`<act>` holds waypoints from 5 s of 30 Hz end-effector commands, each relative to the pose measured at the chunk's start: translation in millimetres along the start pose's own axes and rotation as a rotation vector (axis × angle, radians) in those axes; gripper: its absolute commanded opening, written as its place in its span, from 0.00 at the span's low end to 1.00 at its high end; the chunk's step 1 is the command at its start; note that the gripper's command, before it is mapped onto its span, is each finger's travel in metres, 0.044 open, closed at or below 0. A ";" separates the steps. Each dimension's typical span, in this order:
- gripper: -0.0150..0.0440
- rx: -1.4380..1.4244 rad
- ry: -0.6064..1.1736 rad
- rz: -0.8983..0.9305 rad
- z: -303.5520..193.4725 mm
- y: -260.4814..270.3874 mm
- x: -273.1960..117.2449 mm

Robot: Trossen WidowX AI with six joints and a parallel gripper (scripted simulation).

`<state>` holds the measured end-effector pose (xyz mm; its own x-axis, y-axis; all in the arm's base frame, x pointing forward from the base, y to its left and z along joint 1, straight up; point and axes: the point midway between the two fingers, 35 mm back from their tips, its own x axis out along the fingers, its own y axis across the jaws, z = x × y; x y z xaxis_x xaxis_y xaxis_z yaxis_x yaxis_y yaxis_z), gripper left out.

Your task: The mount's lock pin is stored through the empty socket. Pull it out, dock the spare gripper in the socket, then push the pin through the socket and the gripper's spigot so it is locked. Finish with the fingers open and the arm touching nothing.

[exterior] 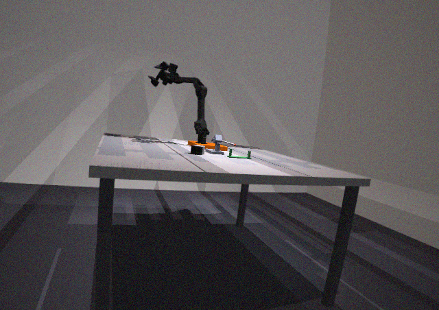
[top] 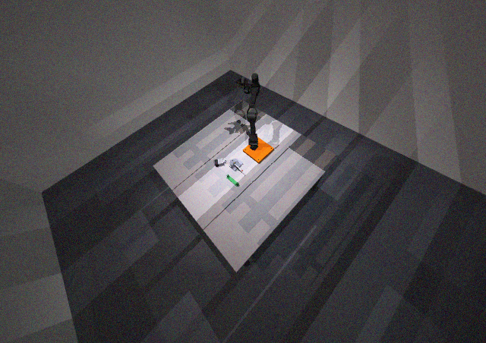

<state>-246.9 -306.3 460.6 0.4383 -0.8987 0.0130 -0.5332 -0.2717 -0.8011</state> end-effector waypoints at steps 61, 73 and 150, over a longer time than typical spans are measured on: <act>0.76 -0.028 -1.209 1.071 689.2 -177.0 -37.6; 0.76 -0.274 -1.187 1.055 686.1 -165.7 -91.9; 0.25 -0.268 -1.195 1.060 760.0 -61.3 -99.1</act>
<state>292.1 61.1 53.6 0.0240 0.0131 -0.9996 -0.9954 0.0931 -0.0227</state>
